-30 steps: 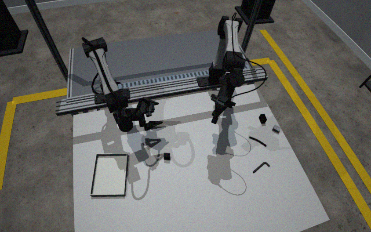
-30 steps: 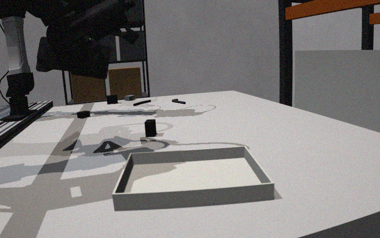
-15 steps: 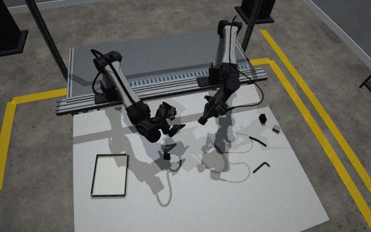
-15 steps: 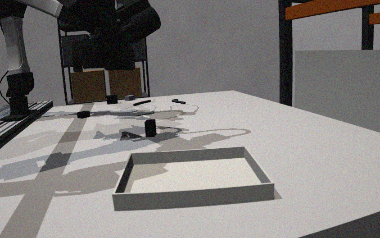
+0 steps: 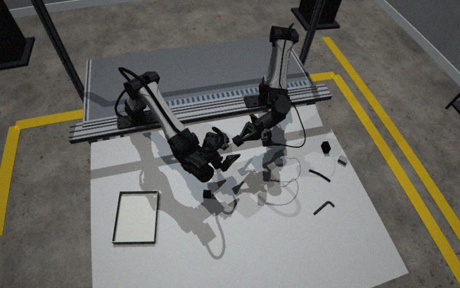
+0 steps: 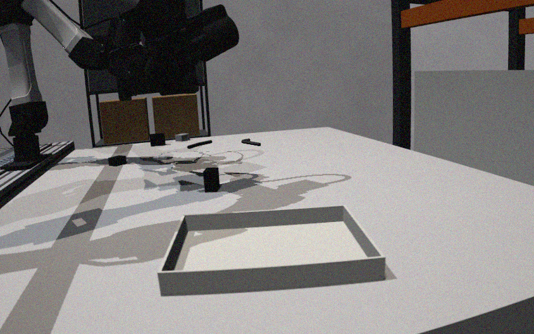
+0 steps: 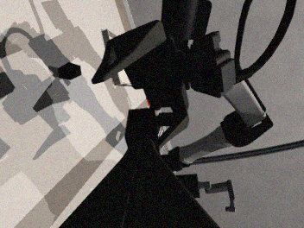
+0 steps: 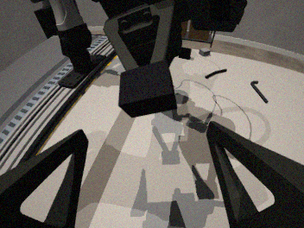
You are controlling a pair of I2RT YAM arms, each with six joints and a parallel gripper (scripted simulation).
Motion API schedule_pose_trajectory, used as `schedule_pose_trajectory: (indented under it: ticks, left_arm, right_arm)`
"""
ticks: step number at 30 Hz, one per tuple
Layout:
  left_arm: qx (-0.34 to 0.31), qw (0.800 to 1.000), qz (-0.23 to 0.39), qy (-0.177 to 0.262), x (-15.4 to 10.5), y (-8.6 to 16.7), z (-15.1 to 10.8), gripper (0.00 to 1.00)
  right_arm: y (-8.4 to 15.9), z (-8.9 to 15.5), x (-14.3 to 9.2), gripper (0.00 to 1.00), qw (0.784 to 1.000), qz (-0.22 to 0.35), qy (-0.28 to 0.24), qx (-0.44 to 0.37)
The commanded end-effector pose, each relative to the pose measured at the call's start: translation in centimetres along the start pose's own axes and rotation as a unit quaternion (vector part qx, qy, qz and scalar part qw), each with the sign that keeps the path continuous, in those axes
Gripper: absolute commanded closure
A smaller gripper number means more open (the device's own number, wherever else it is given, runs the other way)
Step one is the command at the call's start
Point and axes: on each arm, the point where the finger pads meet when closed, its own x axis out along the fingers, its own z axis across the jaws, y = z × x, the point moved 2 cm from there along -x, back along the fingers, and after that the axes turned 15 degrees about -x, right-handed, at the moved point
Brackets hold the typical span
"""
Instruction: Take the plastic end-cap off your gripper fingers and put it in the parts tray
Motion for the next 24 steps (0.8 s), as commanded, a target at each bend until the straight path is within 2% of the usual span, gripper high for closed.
schedule_pose_trajectory:
  ticks: [1, 5, 10, 16, 18, 20, 22, 24]
  left_arm:
    - [-0.093, 0.995, 0.016, 0.038, 0.1, 0.8, 0.8, 1.0]
    - [-0.13, 0.991, 0.013, 0.028, -0.4, 0.9, 3.0, 1.0]
    - [-0.148, 0.989, 0.001, 0.016, -1.0, 0.6, 4.7, 1.0]
    - [-0.138, 0.99, 0.0, 0.021, -0.9, 0.4, 4.0, 1.0]
    - [-0.138, 0.99, 0.0, 0.021, -0.9, 0.4, 4.0, 1.0]
    - [-0.138, 0.99, 0.0, 0.021, -0.9, 0.4, 4.0, 1.0]
    - [-0.128, 0.991, 0.0, 0.029, -0.9, 0.2, 2.5, 1.0]
    - [-0.134, 0.991, 0.0, 0.026, -0.9, 0.2, 2.5, 1.0]
  right_arm:
    - [0.7, -0.3, 0.6, 0.0, 1.0, -0.002, -0.013, 0.003]
    - [0.7, -0.3, 0.6, 0.0, 1.0, -0.002, -0.013, 0.003]
    - [0.7, -0.3, 0.6, 0.0, 1.0, -0.002, -0.013, 0.003]
    - [0.7, -0.3, 0.6, 0.0, 1.0, -0.002, -0.013, 0.003]
    - [-0.5, -0.4, 0.4, 0.0, 1.0, 0.0, -0.009, -0.006]
    - [-0.6, -0.2, 0.3, 0.0, 1.0, -0.001, -0.01, -0.006]
    - [-0.6, -0.2, 0.3, 0.0, 1.0, -0.001, -0.01, -0.006]
    - [-0.6, -0.2, 0.3, 0.0, 1.0, -0.001, -0.01, -0.006]
